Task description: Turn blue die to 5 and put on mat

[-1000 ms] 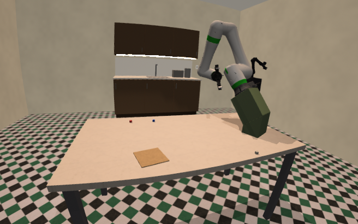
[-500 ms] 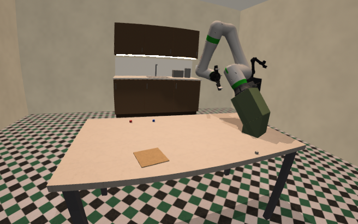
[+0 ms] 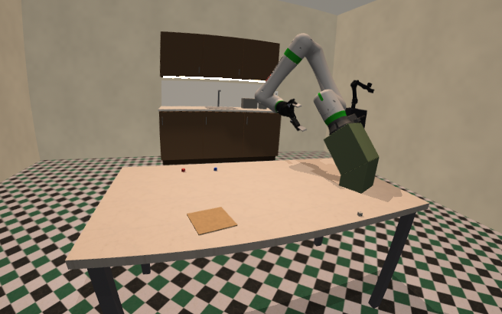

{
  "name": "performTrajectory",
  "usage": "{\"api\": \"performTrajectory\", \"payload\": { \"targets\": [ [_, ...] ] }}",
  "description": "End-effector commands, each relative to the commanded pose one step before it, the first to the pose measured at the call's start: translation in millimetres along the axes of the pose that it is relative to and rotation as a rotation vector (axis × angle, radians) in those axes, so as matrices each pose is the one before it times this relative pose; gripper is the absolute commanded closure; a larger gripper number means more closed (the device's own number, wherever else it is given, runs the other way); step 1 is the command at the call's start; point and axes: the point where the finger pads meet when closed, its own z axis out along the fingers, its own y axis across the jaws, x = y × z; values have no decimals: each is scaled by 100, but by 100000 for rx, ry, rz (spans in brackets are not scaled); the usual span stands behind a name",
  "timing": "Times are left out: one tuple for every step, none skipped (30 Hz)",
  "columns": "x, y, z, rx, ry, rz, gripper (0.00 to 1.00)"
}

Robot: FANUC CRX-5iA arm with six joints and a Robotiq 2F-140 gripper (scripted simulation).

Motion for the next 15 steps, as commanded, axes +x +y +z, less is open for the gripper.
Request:
{"api": "performTrajectory", "payload": {
  "targets": [
    [2091, 1586, -1867, -11489, -10248, 4020, 0],
    [990, 361, -670, -4077, -2150, 863, 0],
    [409, 127, -265, -1613, -757, 313, 0],
    [1094, 269, -673, -4123, -1704, 731, 0],
    [521, 102, -309, -1886, -672, 304, 0],
    [1153, 159, -656, -3998, -1210, 587, 0],
    [674, 59, -372, -2245, -553, 298, 0],
    [0, 0, 0, 0, 0, 0, 0],
    [0, 0, 0, 0, 0, 0, 0],
    [2030, 17, -1065, -6379, -1080, 730, 0],
    [1854, -155, -935, -5414, -345, 501, 0],
    [353, -44, -176, -992, -5, 81, 0],
    [1609, -281, -790, -4366, 196, 319, 0],
    [749, -165, -365, -1950, 207, 124, 0],
    [0, 0, 0, 0, 0, 0, 0]
  ]
}}
